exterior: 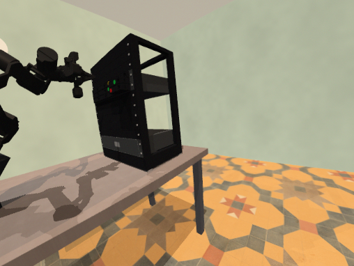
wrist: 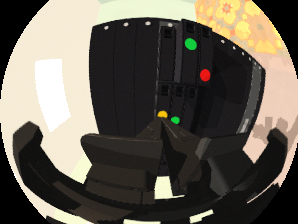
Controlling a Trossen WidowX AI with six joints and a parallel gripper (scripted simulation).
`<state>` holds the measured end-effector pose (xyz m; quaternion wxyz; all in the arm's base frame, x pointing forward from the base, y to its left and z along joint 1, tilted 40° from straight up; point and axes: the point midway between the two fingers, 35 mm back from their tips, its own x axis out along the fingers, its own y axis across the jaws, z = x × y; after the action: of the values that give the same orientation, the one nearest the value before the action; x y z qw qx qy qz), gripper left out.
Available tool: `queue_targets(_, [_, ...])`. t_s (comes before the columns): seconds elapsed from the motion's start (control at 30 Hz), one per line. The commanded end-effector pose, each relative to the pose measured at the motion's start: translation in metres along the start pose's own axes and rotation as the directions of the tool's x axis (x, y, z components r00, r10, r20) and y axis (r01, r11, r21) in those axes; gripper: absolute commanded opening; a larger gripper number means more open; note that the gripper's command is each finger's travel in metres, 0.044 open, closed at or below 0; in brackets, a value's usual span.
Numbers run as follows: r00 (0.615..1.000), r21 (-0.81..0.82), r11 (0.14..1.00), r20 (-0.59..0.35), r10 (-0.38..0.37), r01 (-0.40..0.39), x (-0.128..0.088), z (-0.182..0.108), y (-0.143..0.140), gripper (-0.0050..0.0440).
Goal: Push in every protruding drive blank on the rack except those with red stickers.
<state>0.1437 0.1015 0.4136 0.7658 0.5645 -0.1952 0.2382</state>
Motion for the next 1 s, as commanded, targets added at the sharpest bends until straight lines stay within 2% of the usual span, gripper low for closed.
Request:
queue_targets(0.0, [1.000,0.008,1.000,0.003,0.006,-0.006,0.001,0.004,0.001,0.0000])
queue_targets(0.97, [1.000,0.008,1.000,0.003,0.006,-0.006,-0.002,0.037,-0.015,0.0000])
